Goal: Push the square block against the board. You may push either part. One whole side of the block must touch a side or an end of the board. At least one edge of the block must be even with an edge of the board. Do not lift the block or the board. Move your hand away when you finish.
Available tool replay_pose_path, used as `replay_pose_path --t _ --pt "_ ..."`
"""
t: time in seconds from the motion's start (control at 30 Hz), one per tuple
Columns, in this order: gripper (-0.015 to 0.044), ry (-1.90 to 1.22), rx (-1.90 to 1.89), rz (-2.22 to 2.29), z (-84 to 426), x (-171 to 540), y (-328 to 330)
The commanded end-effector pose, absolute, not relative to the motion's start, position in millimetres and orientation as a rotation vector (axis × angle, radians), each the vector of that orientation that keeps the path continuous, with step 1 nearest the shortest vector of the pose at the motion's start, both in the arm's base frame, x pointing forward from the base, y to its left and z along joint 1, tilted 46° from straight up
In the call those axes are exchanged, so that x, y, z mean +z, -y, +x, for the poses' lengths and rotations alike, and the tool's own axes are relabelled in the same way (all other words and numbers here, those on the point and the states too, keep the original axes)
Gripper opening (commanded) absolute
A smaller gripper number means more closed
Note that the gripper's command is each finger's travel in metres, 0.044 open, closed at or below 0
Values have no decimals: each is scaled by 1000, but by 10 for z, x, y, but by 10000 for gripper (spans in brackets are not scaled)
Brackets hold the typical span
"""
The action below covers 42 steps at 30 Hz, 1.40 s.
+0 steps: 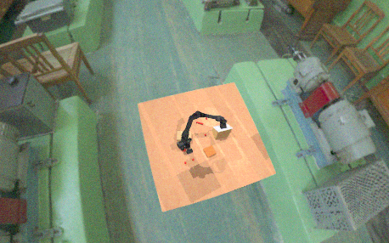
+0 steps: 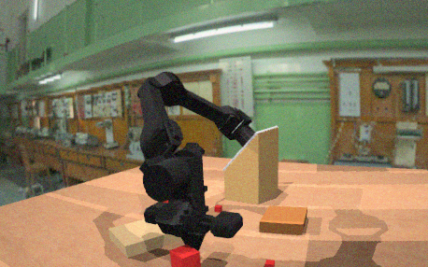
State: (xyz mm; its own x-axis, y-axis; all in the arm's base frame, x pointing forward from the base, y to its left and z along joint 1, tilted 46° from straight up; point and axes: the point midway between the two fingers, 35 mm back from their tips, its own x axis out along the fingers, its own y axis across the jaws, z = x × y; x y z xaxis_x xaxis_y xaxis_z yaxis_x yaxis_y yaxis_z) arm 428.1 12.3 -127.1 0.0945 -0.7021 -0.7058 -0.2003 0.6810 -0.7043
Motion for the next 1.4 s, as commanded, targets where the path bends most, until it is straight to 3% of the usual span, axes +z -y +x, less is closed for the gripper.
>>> replay_pose_path --t 0.0,1.37 --pt "0 -1464 -439 -803 4349 -1282 -125" --pt "0 -1464 -439 -803 4385 -1283 -132"
